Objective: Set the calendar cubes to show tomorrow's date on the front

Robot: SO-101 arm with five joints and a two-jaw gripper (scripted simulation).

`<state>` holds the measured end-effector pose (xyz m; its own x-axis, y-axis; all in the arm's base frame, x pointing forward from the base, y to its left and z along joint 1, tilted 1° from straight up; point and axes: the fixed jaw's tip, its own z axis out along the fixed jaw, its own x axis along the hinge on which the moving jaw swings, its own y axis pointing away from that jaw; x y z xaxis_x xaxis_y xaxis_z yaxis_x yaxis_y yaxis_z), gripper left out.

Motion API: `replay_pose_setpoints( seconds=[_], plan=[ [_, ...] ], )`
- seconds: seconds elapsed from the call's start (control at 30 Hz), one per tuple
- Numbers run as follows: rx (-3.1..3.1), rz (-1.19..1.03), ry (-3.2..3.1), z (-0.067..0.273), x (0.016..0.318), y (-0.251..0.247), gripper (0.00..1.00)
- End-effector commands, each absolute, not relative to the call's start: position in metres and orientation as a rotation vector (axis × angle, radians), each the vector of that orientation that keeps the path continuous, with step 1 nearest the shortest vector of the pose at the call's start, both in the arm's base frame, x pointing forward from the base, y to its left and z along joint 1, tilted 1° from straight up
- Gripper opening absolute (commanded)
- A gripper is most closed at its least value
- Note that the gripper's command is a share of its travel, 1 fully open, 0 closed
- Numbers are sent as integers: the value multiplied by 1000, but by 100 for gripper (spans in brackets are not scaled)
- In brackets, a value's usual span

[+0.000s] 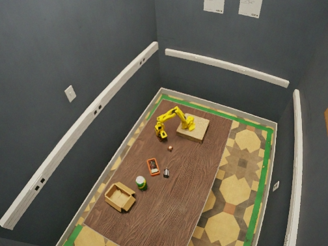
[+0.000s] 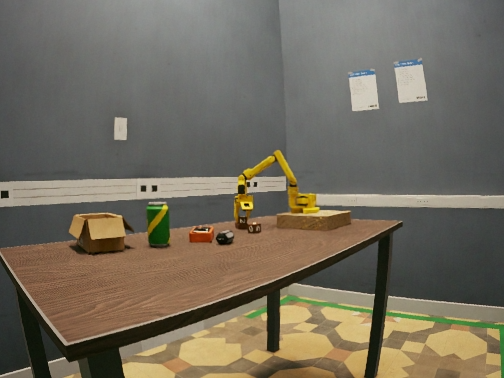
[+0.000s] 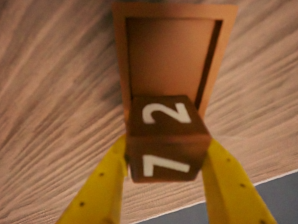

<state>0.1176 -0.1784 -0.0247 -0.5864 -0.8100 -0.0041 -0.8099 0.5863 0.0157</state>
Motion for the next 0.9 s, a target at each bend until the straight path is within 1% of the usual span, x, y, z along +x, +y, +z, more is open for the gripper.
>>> replay_pose_setpoints(
  seconds=[0.0, 0.87],
  plan=[
    [1430, -24, -2795, -24, 119, -178, 0],
    [1430, -24, -2795, -18, 121, -180, 0]
  ],
)
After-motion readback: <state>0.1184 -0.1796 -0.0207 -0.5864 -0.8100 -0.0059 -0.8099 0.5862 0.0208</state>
